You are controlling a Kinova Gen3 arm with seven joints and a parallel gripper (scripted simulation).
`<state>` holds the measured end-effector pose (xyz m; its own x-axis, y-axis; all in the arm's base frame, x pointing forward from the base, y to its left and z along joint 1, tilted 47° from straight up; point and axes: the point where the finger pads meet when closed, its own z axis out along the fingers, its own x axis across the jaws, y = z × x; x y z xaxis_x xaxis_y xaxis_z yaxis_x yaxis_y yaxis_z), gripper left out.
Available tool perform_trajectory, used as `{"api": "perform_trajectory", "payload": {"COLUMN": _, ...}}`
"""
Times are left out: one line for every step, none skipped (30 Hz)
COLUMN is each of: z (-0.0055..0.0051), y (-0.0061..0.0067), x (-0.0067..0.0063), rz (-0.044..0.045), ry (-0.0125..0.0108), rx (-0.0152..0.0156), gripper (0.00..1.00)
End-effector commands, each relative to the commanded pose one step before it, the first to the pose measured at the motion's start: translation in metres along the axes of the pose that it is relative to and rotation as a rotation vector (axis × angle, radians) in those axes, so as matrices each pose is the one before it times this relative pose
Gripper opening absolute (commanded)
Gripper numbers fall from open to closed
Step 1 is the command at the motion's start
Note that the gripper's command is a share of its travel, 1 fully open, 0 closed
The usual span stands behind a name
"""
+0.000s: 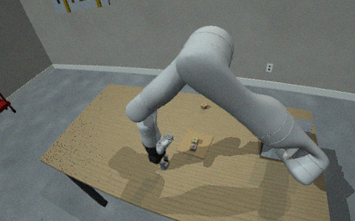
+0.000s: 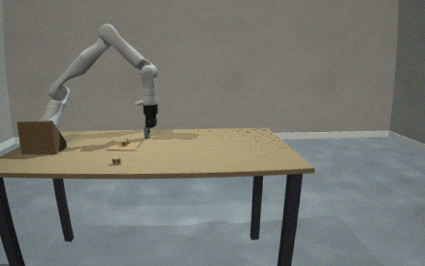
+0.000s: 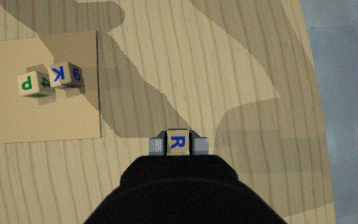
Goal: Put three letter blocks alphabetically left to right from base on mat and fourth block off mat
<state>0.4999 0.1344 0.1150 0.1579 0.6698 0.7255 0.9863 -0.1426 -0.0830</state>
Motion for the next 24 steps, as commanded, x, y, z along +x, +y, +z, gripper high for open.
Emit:
{"api": "perform_trajectory", "payload": {"z": 0.00083, "y": 0.00075, "x": -0.00117, "rz": 0.01553, "ry": 0.00025, "rx": -0.00329, "gripper": 0.49}}
{"api": "perform_trajectory", "payload": {"z": -0.0001, "y": -0.00005, "x": -0.00001, "rz": 0.00004, "ry": 0.00002, "rx": 0.00019, "gripper": 0.49}}
{"api": "perform_trajectory", "payload": {"z": -0.00059, "y": -0.00039, "x": -0.00004, "rz": 0.00016, "ry": 0.00013, "rx": 0.00135, "gripper": 0.49}}
{"api": "perform_trajectory", "payload": {"z": -0.00121, "y": -0.00114, "x": 0.00013, "rz": -0.00012, "ry": 0.00026, "rx": 0.00394, "gripper": 0.49}}
{"api": "perform_trajectory", "payload": {"z": -0.00244, "y": -0.00065, "x": 0.00043, "rz": -0.00102, "ry": -0.0003, "rx": 0.00247, "gripper": 0.49}}
{"api": "perform_trajectory", "payload": {"z": -0.00365, "y": 0.00139, "x": 0.00065, "rz": -0.00184, "ry": -0.00097, "rx": -0.00366, "gripper": 0.49}}
{"api": "perform_trajectory", "payload": {"z": -0.00395, "y": 0.00033, "x": 0.00034, "rz": -0.0011, "ry": -0.00086, "rx": -0.0014, "gripper": 0.49}}
{"api": "perform_trajectory", "payload": {"z": -0.00425, "y": -0.00002, "x": -0.00004, "rz": 0.00004, "ry": -0.00008, "rx": 0.00001, "gripper": 0.49}}
{"api": "perform_trajectory", "payload": {"z": -0.00506, "y": -0.00003, "x": -0.00004, "rz": 0.00005, "ry": -0.0001, "rx": 0.00001, "gripper": 0.49}}
{"api": "perform_trajectory", "payload": {"z": -0.00577, "y": -0.00003, "x": -0.00005, "rz": 0.00005, "ry": -0.00011, "rx": 0.00001, "gripper": 0.49}}
{"api": "perform_trajectory", "payload": {"z": 0.0, "y": 0.0, "x": 0.0, "rz": 0.0, "ry": 0.0, "rx": 0.0, "gripper": 0.49}}
{"api": "perform_trajectory", "payload": {"z": 0.0, "y": 0.0, "x": 0.0, "rz": 0.0, "ry": 0.0, "rx": 0.0, "gripper": 0.49}}
{"api": "perform_trajectory", "payload": {"z": -0.00636, "y": -0.00003, "x": -0.00005, "rz": 0.00006, "ry": -0.00011, "rx": 0.00001, "gripper": 0.49}}
{"api": "perform_trajectory", "payload": {"z": -0.0068, "y": -0.00004, "x": -0.00006, "rz": 0.00007, "ry": -0.00013, "rx": 0.00002, "gripper": 0.49}}
{"api": "perform_trajectory", "payload": {"z": -0.00708, "y": -0.00004, "x": -0.00006, "rz": 0.00008, "ry": -0.00013, "rx": 0.00002, "gripper": 0.49}}
{"api": "perform_trajectory", "payload": {"z": -0.00719, "y": -0.00004, "x": -0.00006, "rz": 0.00008, "ry": -0.00013, "rx": 0.00002, "gripper": 0.49}}
{"api": "perform_trajectory", "payload": {"z": -0.00713, "y": -0.00004, "x": -0.00006, "rz": 0.00008, "ry": -0.00013, "rx": 0.00002, "gripper": 0.49}}
{"api": "perform_trajectory", "payload": {"z": -0.00691, "y": -0.00004, "x": -0.00006, "rz": 0.00008, "ry": -0.00012, "rx": 0.00002, "gripper": 0.49}}
{"api": "perform_trajectory", "payload": {"z": -0.00654, "y": -0.00004, "x": -0.00006, "rz": 0.00008, "ry": -0.00011, "rx": 0.00002, "gripper": 0.49}}
{"api": "perform_trajectory", "payload": {"z": -0.00603, "y": -0.00003, "x": -0.00005, "rz": 0.00008, "ry": -0.0001, "rx": 0.00001, "gripper": 0.49}}
{"api": "perform_trajectory", "payload": {"z": -0.0054, "y": -0.00003, "x": -0.00005, "rz": 0.00007, "ry": -0.00009, "rx": 0.00001, "gripper": 0.49}}
{"api": "perform_trajectory", "payload": {"z": -0.00468, "y": -0.00003, "x": -0.00004, "rz": 0.00006, "ry": -0.00008, "rx": 0.00001, "gripper": 0.49}}
{"api": "perform_trajectory", "payload": {"z": -0.00389, "y": -0.00002, "x": -0.00003, "rz": 0.00005, "ry": -0.00006, "rx": 0.00001, "gripper": 0.49}}
{"api": "perform_trajectory", "payload": {"z": -0.00307, "y": -0.00002, "x": -0.00003, "rz": 0.00004, "ry": -0.00005, "rx": 0.00001, "gripper": 0.49}}
